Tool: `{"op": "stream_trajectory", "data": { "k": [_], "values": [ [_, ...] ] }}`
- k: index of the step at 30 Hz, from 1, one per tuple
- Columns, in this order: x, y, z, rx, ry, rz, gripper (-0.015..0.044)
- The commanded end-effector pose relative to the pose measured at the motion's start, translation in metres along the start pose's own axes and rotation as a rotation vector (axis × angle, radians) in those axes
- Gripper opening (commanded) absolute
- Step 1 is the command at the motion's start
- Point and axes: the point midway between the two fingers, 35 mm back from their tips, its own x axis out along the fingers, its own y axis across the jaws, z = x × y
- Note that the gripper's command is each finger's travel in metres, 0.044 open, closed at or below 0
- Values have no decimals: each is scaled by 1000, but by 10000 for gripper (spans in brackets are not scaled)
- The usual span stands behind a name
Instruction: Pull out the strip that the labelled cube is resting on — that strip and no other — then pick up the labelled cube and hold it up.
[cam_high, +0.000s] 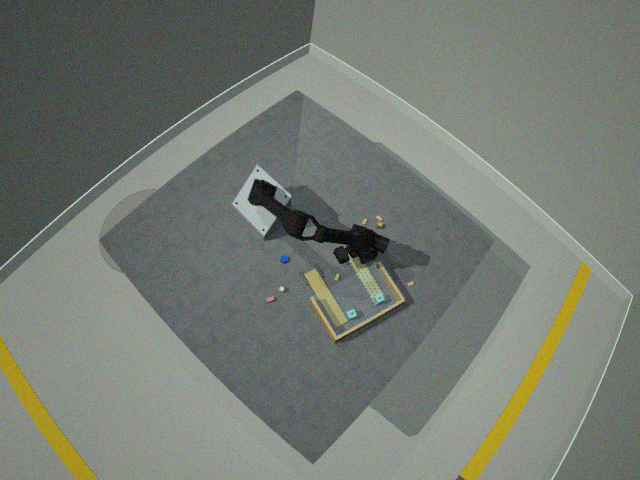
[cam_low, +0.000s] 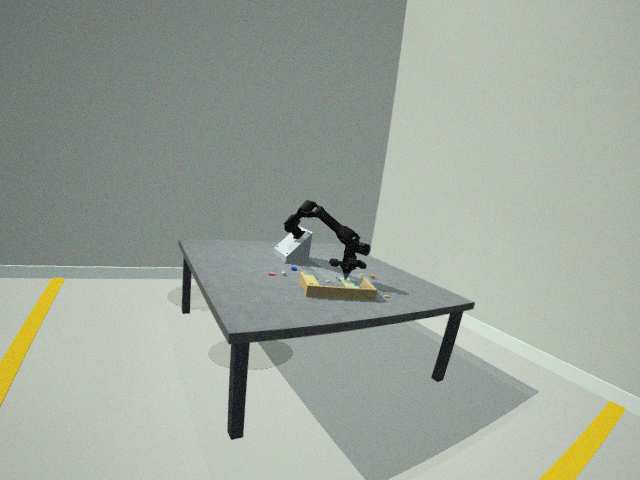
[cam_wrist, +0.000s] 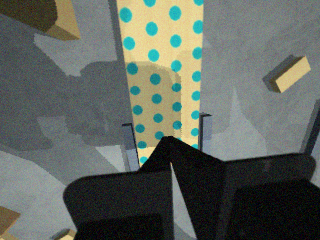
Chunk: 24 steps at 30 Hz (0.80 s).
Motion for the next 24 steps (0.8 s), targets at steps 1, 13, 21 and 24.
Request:
{"op": "stream_trajectory", "data": {
  "k": [1, 13, 21, 24],
  "values": [
    [2, -1, 1, -1, -1, -3, 0],
    [4, -1, 1, -1, -1, -3, 0],
    [4, -1, 0, -1, -1, -3, 0],
    [4, 0, -3, -1, -1, -3, 0]
  ]
}}
